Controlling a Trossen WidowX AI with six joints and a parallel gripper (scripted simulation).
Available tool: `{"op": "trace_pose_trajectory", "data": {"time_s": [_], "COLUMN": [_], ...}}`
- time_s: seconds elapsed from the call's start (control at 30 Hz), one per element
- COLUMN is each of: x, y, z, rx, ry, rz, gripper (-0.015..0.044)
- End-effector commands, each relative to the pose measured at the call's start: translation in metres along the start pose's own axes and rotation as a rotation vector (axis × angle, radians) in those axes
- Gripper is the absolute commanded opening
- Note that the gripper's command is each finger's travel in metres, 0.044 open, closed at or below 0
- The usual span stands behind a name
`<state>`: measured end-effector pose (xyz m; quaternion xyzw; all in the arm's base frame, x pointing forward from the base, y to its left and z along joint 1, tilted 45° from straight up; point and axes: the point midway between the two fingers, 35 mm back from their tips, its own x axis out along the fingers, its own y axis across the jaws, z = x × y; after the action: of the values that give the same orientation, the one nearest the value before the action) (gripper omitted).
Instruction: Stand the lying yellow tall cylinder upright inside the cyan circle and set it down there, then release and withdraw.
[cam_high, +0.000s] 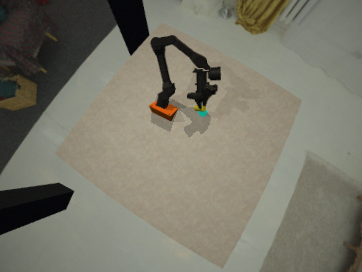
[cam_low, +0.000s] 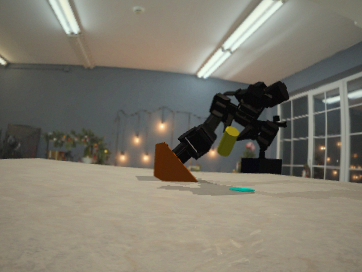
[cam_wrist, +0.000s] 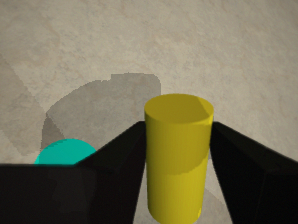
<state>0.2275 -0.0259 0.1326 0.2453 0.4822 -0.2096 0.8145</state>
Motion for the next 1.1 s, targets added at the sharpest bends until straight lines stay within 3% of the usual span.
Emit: {"op": "trace_pose_trajectory", "data": {"time_s": [0.0, 1.07], "x": [-0.0003, -0.0068], "y": [-0.0006, 0.0025], "z": [0.0006, 0.0053], "rx": [0.010, 0.089], "ry": [-0.029, -0.235], "rz": [-0.002, 0.033], "gripper": [0.0105, 0.0105]}}
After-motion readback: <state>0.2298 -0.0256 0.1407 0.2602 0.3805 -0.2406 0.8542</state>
